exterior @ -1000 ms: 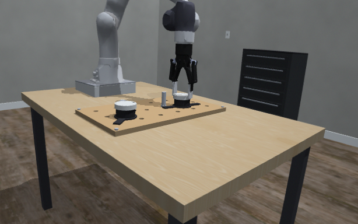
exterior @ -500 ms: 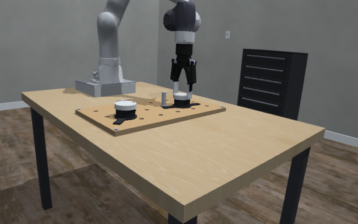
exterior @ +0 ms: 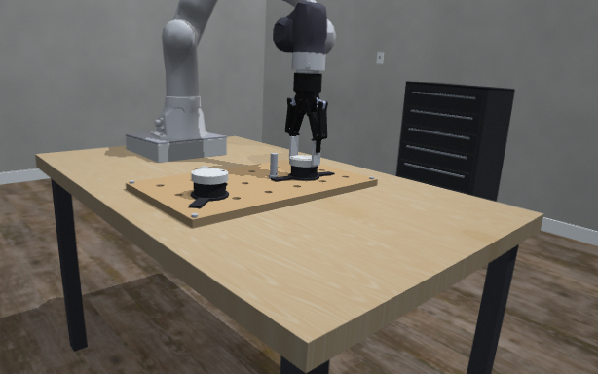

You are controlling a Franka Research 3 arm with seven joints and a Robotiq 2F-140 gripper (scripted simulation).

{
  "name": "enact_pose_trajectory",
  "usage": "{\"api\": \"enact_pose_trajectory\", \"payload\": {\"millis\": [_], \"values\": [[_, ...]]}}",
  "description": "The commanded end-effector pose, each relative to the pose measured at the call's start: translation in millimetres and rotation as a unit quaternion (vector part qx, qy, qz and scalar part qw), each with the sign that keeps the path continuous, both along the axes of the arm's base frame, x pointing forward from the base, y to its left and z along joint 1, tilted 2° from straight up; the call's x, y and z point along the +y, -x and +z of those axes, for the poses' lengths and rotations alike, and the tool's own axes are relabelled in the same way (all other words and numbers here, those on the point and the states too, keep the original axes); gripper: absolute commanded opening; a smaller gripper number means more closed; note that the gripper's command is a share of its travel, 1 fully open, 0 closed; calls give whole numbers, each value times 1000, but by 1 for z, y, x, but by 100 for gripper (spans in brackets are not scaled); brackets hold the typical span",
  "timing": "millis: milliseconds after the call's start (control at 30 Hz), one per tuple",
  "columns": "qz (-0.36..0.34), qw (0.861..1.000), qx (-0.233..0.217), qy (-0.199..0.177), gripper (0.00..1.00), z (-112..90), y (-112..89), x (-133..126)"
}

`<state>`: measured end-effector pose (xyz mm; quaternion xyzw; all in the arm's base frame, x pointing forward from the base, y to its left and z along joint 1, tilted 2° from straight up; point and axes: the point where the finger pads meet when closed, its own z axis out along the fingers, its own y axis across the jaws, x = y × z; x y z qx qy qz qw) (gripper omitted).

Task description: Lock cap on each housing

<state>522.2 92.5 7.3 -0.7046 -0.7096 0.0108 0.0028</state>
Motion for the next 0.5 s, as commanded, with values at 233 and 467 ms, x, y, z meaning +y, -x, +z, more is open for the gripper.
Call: {"api": "enact_pose_trajectory", "payload": {"millis": [233, 467], "values": [[-9, 1000, 8, -1, 10, -3, 7, 2], [-9, 1000, 8, -1, 78, -3, 7, 2]]}}
